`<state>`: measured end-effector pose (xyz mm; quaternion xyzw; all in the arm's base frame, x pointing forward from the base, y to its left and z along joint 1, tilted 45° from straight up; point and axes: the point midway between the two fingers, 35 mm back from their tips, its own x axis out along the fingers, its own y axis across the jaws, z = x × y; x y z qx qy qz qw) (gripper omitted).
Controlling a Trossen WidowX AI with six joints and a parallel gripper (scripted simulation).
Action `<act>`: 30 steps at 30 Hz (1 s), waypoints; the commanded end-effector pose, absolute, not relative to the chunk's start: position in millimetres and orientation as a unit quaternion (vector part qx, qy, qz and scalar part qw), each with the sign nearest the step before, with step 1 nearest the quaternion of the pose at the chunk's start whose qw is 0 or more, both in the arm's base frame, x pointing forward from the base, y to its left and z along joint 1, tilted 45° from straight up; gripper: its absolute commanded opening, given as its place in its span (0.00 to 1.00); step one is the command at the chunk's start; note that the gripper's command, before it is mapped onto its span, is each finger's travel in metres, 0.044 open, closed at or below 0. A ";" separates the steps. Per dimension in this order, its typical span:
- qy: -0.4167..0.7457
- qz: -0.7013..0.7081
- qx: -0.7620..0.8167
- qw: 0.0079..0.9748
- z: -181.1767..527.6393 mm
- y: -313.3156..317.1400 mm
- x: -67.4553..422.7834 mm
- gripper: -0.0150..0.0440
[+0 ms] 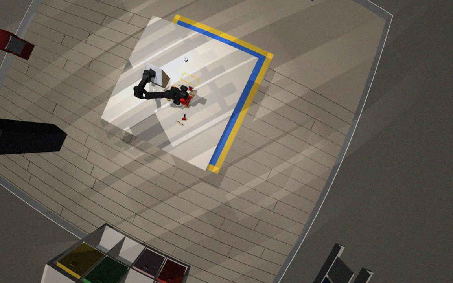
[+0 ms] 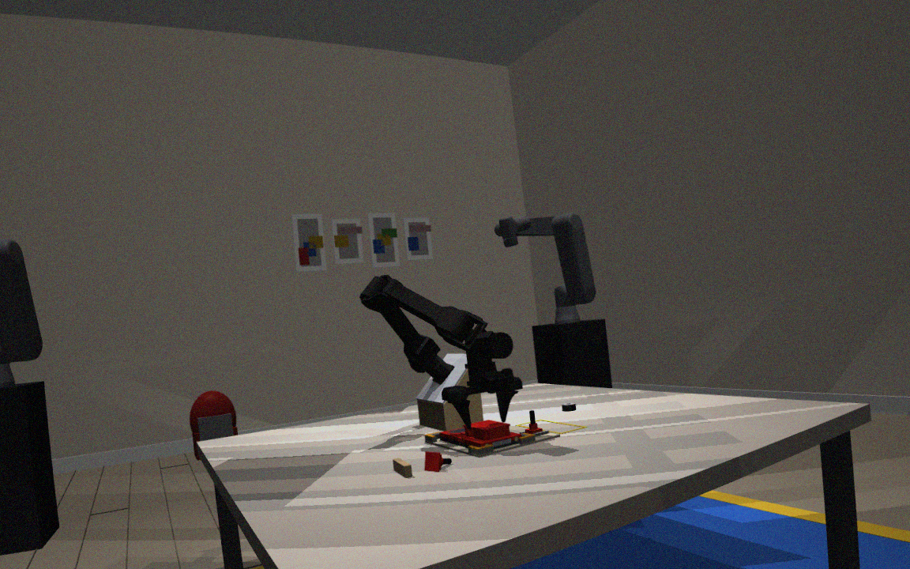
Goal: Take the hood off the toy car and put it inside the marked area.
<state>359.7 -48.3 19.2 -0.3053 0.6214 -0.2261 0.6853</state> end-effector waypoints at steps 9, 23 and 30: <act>0.623 -0.227 -0.308 0.682 13.0 -54.2 359.5 1.00; 0.623 -0.227 -0.308 0.682 8.2 -59.1 360.1 1.00; 0.621 -0.226 -0.305 0.685 10.4 -57.2 361.2 0.82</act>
